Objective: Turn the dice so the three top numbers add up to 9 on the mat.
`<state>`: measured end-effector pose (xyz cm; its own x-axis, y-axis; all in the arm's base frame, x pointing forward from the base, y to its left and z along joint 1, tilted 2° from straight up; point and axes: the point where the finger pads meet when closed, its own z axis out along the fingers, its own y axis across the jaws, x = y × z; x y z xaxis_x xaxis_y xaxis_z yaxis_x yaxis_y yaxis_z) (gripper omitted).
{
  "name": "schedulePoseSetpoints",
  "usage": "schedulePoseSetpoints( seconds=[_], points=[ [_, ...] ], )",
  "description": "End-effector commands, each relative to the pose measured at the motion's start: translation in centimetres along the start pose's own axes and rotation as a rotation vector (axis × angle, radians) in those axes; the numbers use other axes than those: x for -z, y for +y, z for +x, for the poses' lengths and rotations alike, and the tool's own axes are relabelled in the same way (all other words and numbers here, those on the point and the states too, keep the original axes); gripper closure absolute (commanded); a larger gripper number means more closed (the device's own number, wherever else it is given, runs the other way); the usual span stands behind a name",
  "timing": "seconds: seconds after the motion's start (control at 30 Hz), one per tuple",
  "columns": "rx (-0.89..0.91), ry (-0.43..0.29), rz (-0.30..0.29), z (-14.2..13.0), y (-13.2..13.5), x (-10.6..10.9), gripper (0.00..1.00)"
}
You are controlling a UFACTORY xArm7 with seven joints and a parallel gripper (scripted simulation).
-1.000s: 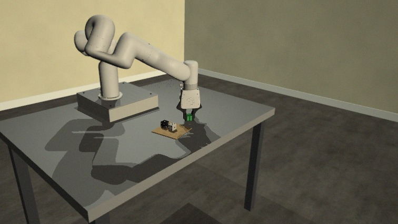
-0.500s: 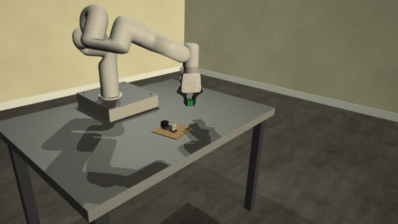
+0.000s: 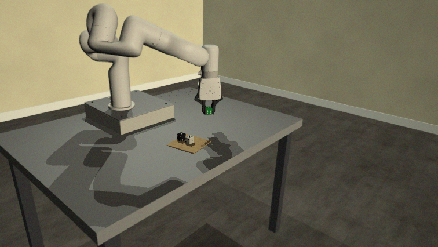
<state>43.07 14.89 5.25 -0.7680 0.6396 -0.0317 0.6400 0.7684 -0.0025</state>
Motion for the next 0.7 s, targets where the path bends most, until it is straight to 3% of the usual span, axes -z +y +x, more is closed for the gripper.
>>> schedulePoseSetpoints(
  seconds=[0.0,0.67],
  points=[
    [0.021,-0.002,-0.003,-0.4,0.0,0.2,0.73],
    [0.666,-0.003,-0.003,-11.6,-6.5,0.6,0.73]
  ],
)
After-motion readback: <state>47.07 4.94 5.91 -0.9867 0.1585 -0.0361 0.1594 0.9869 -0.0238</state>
